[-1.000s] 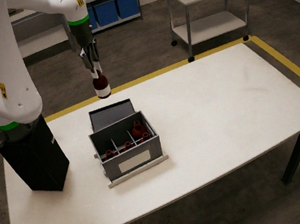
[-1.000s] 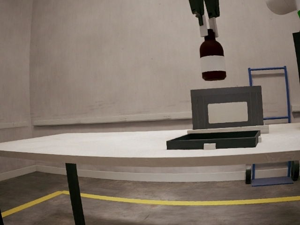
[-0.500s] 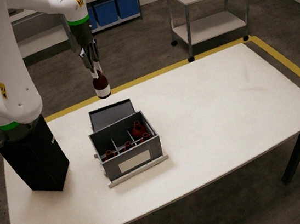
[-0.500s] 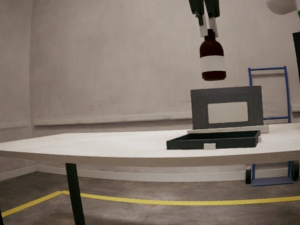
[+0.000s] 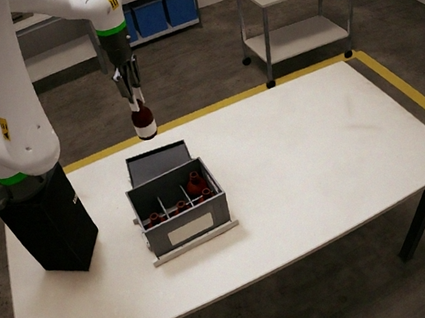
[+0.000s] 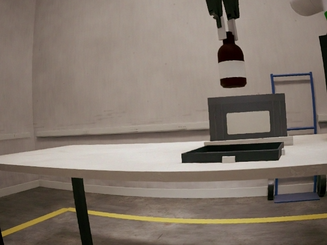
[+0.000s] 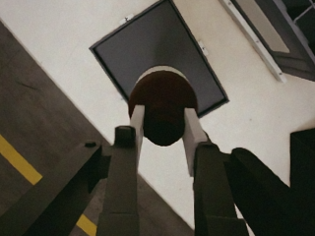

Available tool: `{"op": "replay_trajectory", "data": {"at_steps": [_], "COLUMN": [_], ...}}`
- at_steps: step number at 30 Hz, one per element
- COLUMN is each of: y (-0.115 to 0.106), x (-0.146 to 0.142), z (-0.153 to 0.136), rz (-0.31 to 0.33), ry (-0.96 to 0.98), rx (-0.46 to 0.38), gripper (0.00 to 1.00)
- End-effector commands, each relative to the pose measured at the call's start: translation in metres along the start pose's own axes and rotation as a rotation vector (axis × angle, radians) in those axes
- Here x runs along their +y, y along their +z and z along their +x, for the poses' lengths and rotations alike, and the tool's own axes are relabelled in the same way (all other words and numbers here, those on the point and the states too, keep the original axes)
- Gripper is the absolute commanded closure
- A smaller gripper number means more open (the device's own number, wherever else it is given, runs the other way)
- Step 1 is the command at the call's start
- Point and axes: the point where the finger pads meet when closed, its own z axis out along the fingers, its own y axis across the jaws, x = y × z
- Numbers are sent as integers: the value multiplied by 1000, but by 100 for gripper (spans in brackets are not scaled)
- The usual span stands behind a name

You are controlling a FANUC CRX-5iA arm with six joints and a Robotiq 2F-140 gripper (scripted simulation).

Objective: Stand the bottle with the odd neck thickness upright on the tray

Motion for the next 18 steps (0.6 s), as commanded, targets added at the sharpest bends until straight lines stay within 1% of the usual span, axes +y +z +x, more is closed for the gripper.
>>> {"op": "replay_trajectory", "data": {"at_steps": [1,18], "y": [-1,7], "x": [-1,-1], "z": [0,0], "rz": [1,1], "ry": [0,0], "rx": [1,1], "gripper": [90,90]}}
